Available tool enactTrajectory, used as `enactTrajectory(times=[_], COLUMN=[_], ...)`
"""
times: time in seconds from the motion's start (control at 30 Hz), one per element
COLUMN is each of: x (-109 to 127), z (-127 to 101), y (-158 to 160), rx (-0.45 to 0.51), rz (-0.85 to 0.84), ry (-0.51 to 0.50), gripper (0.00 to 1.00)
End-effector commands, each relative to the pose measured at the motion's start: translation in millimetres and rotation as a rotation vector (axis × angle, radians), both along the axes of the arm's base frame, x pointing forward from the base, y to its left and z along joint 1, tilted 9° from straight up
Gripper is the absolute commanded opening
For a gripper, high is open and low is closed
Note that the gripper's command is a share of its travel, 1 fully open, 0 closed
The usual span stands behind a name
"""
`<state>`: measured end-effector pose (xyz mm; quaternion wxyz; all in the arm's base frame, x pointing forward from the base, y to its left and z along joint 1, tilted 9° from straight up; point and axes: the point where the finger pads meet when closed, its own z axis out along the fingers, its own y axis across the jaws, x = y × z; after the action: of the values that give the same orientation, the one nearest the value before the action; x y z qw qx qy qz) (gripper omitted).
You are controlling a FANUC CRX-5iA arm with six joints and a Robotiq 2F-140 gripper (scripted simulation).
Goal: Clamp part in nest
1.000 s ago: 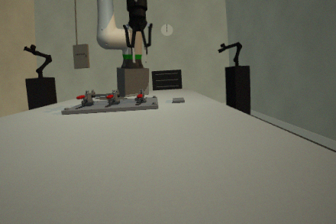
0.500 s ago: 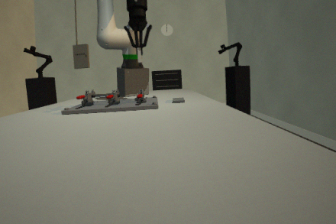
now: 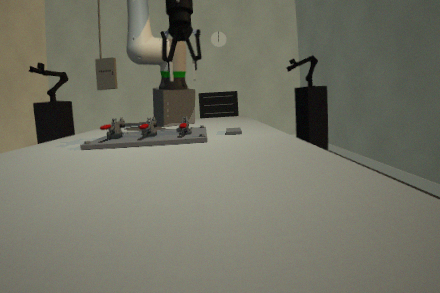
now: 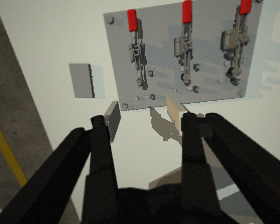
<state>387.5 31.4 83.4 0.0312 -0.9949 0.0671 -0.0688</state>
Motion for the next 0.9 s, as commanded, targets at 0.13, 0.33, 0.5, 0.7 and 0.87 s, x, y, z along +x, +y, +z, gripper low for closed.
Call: enactTrajectory(times=[0.13,0.33,0.5,0.7,0.87], x=[0.2,0.2,0.2,0.2,0.2], z=[0.2,0.2,0.2,0.2,0.2], y=[0.0,0.0,0.0,0.0,0.0], rx=[0.0,0.0,0.0,0.0,0.0], rz=[0.0,0.0,0.0,0.0,0.0], ry=[0.0,0.0,0.0,0.0,0.0], gripper=[0.58,0.58,0.58,0.58,0.28])
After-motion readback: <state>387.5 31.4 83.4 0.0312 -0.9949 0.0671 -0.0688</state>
